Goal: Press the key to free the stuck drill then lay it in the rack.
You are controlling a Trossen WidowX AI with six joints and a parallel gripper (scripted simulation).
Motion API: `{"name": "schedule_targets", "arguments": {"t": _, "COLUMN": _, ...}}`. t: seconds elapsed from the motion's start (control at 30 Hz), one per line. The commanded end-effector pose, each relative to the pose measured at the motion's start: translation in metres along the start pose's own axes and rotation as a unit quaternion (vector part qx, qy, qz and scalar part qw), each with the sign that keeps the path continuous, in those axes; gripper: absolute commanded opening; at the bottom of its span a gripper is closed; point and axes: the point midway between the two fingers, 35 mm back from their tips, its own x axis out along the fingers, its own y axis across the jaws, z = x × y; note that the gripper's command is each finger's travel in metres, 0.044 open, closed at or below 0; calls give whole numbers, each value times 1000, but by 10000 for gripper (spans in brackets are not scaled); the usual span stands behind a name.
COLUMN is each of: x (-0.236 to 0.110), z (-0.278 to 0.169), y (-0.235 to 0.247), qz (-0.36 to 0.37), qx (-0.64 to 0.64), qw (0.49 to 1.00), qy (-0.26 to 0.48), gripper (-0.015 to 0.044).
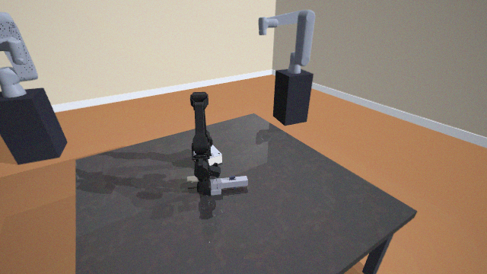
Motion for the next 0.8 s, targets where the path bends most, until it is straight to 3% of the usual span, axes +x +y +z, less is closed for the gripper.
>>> {"name": "schedule_targets", "arguments": {"t": 0.0, "x": 0, "z": 0, "y": 0, "qz": -1, "qx": 0, "qw": 1000, "qy": 0, "gripper": 0}}
{"name": "schedule_targets", "arguments": {"t": 0.77, "x": -1, "z": -24, "y": 1, "qz": 3, "qx": 2, "qw": 1000, "qy": 0, "gripper": 0}}
